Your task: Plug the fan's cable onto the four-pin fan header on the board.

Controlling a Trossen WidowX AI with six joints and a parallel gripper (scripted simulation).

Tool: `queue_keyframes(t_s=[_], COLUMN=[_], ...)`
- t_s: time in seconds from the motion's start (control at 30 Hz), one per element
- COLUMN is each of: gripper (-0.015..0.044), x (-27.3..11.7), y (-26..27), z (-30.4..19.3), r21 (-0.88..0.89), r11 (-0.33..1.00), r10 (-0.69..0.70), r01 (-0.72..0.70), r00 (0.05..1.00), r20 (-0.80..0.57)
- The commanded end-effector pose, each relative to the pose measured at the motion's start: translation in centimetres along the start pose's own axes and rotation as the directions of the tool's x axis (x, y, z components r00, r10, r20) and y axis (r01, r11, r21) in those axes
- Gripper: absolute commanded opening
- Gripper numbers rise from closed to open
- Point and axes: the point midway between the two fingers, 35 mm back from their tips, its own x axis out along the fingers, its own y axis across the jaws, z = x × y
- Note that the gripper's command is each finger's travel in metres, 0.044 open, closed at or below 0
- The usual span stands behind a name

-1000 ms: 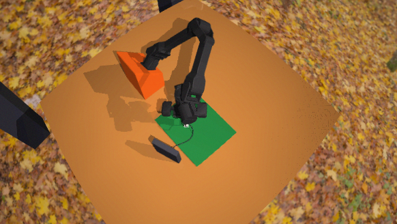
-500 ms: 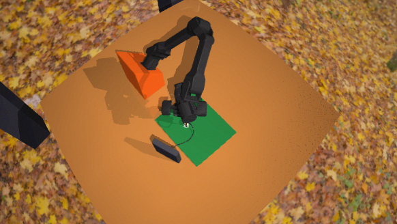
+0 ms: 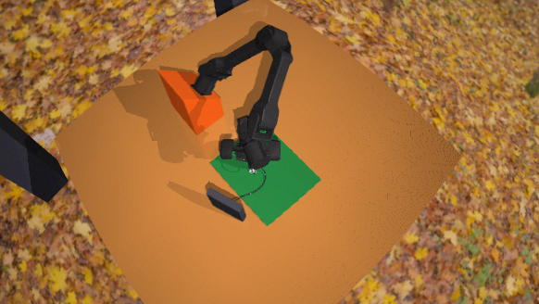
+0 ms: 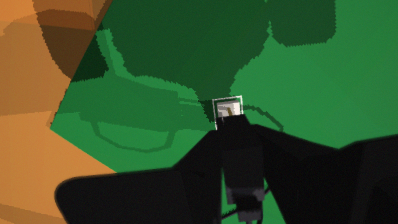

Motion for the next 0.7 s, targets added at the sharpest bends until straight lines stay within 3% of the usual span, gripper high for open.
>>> queue_keyframes(t_s=[0.0, 0.67], gripper=[0.0, 0.0], x=[0.12, 0.11], y=[0.06, -0.36], z=[0.07, -0.08], r21=[0.01, 0.014], r11=[1.0, 1.0], r10=[-0.006, -0.006], r01=[0.006, 0.006], r00=[1.0, 1.0], r20=[0.002, 0.002])
